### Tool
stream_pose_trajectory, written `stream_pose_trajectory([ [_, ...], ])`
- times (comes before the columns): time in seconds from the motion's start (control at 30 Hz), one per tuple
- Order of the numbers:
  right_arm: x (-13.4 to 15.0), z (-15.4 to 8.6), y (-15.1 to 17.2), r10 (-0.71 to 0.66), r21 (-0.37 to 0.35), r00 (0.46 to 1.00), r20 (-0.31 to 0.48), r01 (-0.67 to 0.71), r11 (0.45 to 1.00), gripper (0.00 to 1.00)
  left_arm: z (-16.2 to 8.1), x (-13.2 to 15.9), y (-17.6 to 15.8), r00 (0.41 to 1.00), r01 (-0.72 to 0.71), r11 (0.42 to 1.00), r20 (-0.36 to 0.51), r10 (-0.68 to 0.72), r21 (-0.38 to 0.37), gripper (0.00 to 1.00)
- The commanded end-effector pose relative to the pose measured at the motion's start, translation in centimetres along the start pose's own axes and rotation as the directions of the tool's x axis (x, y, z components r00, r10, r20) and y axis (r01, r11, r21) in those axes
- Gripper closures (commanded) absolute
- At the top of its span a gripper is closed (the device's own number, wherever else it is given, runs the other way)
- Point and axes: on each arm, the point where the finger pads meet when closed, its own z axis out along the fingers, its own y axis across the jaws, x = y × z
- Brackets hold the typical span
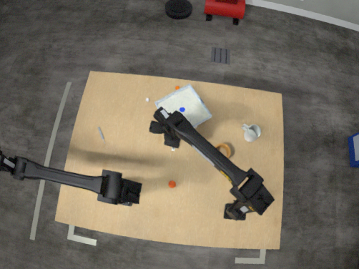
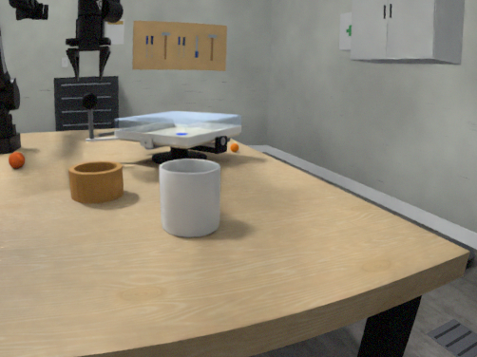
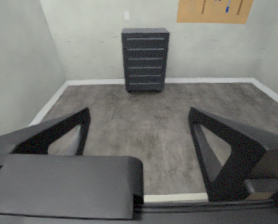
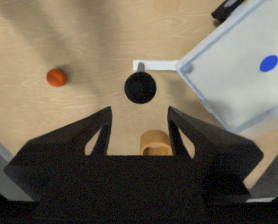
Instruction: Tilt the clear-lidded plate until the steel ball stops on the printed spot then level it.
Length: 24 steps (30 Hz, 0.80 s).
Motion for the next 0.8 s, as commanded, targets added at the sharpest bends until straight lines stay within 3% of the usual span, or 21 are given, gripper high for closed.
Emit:
stream_pose_trajectory([
  [0.0, -0.1, 0.8, -0.5, -0.008, -0.002, 1.0, -0.003, 0.008, 1.0, 0.43, -0.8, -2.0, 0.9, 0.999, 0.01, 1.0, 0.052, -0.009, -0.018, 0.0],
  [0.77, 0.2, 2.3, -0.7, -0.005, 0.001, 1.0, 0.001, 0.005, 1.0, 0.43, -0.8, -2.0, 0.9, 0.999, 0.01, 1.0, 0.052, -0.009, -0.018, 0.0],
])
